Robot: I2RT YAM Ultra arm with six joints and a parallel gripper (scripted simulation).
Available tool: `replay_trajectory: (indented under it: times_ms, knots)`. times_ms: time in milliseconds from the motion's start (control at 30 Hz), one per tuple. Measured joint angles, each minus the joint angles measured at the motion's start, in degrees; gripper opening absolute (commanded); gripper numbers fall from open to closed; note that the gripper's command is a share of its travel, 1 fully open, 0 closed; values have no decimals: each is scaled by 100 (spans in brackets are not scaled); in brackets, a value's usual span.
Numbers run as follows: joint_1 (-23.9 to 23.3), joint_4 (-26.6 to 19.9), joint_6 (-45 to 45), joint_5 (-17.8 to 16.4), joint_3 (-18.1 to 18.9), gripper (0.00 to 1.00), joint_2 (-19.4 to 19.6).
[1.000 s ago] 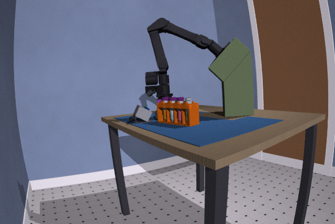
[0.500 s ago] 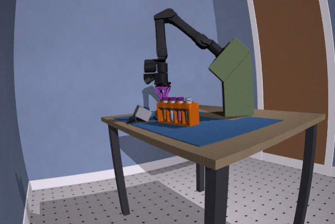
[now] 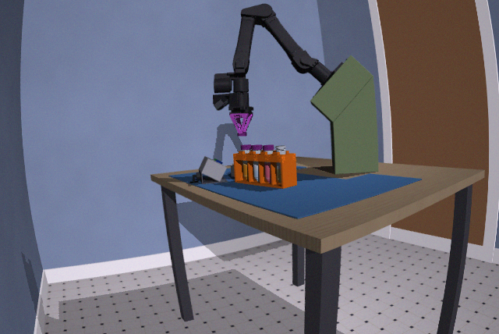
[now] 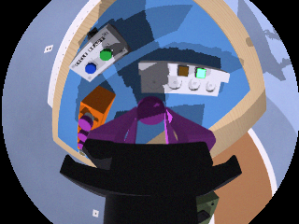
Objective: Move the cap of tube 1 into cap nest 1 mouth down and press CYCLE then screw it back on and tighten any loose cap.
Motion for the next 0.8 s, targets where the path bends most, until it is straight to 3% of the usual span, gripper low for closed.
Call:
replay_trajectory:
  times_ms: [333,800]
  knots:
    - [186,-155,-221,131,-66,0,2]
    - [2109,157,-3250,1246,-407,0,522]
